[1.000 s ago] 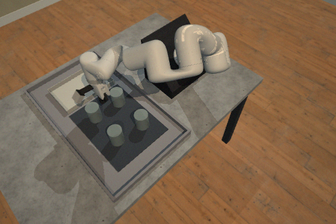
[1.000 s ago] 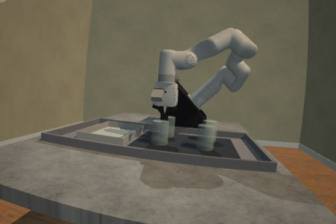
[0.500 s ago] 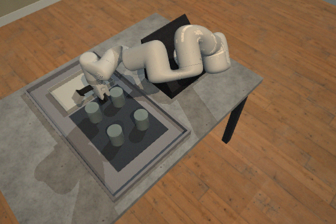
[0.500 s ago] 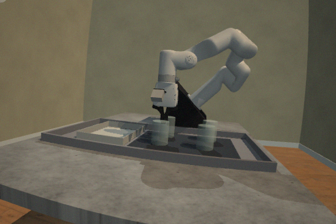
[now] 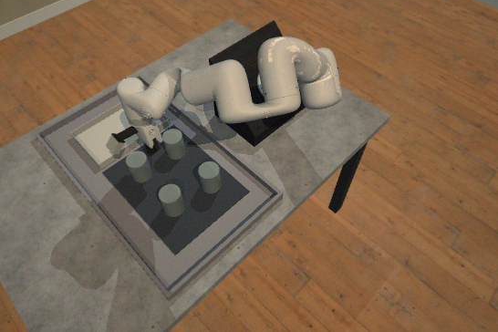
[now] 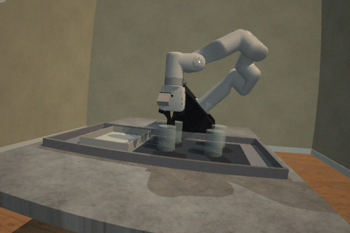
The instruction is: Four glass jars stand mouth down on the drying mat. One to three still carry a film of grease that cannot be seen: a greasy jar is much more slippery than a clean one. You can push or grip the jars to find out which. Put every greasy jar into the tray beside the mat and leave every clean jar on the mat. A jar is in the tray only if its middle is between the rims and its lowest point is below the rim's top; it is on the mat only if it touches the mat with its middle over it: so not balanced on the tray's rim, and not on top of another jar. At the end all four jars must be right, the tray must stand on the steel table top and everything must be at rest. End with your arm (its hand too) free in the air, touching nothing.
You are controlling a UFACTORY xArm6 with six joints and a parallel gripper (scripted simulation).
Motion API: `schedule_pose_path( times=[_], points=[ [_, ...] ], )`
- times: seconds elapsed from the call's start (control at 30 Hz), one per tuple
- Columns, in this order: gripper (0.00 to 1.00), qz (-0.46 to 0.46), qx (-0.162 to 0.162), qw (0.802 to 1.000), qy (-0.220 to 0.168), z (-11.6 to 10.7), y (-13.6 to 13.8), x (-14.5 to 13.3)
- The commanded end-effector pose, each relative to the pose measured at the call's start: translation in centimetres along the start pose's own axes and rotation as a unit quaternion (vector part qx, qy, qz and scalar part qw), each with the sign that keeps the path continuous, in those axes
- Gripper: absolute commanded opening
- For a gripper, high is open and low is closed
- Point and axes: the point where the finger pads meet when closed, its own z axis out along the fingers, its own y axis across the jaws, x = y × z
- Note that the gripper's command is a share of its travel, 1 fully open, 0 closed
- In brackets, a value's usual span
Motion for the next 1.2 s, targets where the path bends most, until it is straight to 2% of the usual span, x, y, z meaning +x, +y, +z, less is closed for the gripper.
schedule_pose_path(
  times=[0.0, 1.17],
  points=[
    [0.0, -0.001, -0.001, 1.0, 0.002, -0.17, 0.03, 0.19],
    [0.0, -0.001, -0.001, 1.0, 0.002, -0.17, 0.03, 0.6]
  ],
)
